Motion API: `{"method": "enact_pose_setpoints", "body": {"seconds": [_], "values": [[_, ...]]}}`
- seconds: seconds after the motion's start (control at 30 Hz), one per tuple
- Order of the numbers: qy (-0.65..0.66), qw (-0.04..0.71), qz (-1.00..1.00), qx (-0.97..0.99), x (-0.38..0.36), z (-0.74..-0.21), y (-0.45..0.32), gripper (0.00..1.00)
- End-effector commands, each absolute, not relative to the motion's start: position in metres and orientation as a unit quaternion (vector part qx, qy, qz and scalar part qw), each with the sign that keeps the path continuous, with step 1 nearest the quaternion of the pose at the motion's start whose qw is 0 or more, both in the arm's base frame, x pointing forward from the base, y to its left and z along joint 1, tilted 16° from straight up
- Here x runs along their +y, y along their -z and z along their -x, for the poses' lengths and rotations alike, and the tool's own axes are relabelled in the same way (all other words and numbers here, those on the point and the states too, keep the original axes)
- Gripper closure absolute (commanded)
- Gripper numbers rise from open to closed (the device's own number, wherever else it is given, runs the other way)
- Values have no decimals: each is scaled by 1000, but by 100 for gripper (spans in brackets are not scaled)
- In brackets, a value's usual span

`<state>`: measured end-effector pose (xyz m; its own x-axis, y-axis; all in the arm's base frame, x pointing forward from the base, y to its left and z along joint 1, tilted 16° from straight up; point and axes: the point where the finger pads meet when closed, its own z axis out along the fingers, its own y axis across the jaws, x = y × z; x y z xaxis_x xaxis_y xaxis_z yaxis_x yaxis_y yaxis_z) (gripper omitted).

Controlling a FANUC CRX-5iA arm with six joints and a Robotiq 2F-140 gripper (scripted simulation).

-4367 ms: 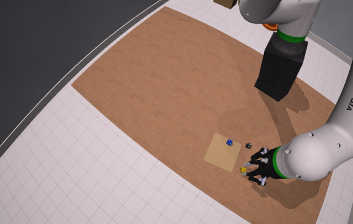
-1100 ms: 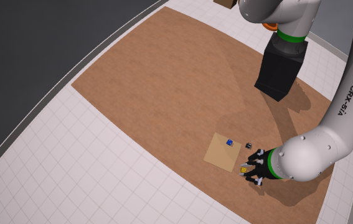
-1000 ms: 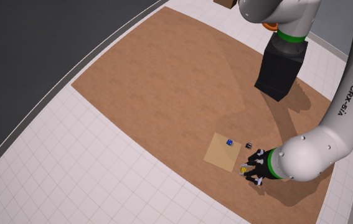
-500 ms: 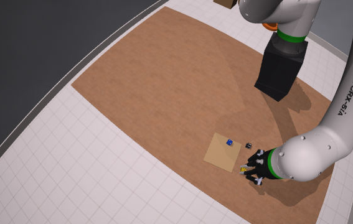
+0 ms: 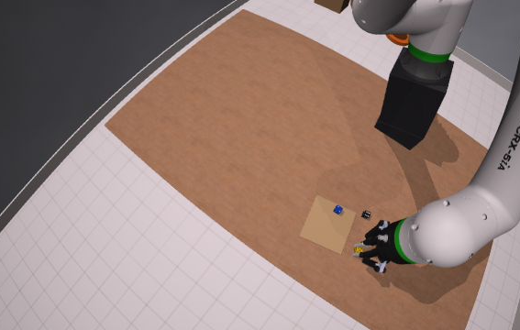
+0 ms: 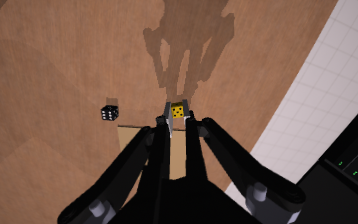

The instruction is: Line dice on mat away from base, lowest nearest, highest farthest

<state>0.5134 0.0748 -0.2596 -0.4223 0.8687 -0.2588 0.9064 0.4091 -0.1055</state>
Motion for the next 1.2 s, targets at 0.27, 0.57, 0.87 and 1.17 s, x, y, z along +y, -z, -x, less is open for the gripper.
{"method": "enact_pose_setpoints", "body": {"seconds": [0.27,0.57,0.87,1.17], "values": [[115,82,-531,835,78,-513,250,91],[115,82,-531,835,91,-513,206,91],[115,82,-531,835,103,-512,164,91],[115,82,-531,835,103,-512,164,91]]}}
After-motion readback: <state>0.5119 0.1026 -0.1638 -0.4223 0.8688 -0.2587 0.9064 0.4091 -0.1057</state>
